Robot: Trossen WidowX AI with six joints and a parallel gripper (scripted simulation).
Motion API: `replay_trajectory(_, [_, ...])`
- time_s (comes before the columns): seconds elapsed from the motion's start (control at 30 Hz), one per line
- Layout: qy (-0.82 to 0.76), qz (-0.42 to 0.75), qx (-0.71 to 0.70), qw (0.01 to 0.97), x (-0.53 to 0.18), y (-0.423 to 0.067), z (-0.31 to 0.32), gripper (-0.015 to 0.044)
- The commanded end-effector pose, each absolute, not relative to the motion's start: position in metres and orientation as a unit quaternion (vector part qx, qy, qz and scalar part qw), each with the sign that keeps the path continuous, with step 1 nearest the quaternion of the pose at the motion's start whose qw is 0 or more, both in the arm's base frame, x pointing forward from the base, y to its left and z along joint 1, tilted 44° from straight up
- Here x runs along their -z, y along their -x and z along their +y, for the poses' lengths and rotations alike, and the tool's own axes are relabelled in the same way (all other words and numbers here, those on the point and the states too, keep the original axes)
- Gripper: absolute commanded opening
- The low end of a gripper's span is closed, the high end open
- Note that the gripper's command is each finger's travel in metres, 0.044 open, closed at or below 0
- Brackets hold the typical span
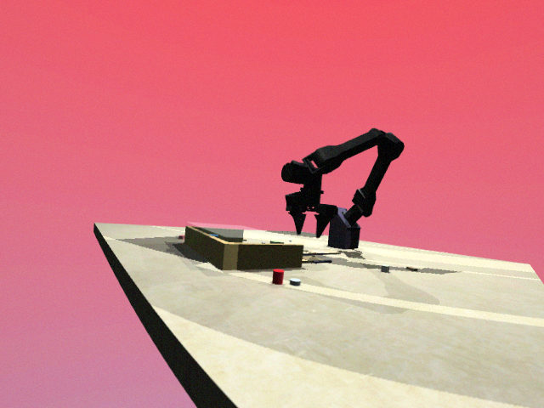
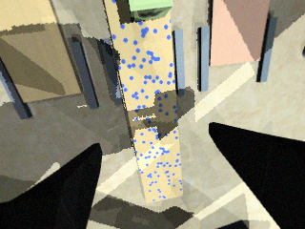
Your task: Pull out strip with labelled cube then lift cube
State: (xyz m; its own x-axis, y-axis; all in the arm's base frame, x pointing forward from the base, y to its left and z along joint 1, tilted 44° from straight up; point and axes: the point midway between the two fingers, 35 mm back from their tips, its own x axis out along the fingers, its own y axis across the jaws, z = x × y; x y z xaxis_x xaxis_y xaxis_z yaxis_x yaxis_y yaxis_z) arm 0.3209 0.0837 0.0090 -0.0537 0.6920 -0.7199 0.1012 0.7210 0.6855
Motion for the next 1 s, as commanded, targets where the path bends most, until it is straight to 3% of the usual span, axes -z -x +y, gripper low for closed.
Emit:
replay_trajectory(0.0, [-0.286, 0.687, -0.237, 0.625, -0.008, -0.336, 0.081, 0.044])
replay_trajectory(0.93, [-0.285, 0.685, -0.237, 0.628, 0.0, -0.426, 0.065, 0.044])
replay_trajectory(0.97, [-0.285, 0.685, -0.237, 0.628, 0.0, -0.426, 0.065, 0.0414])
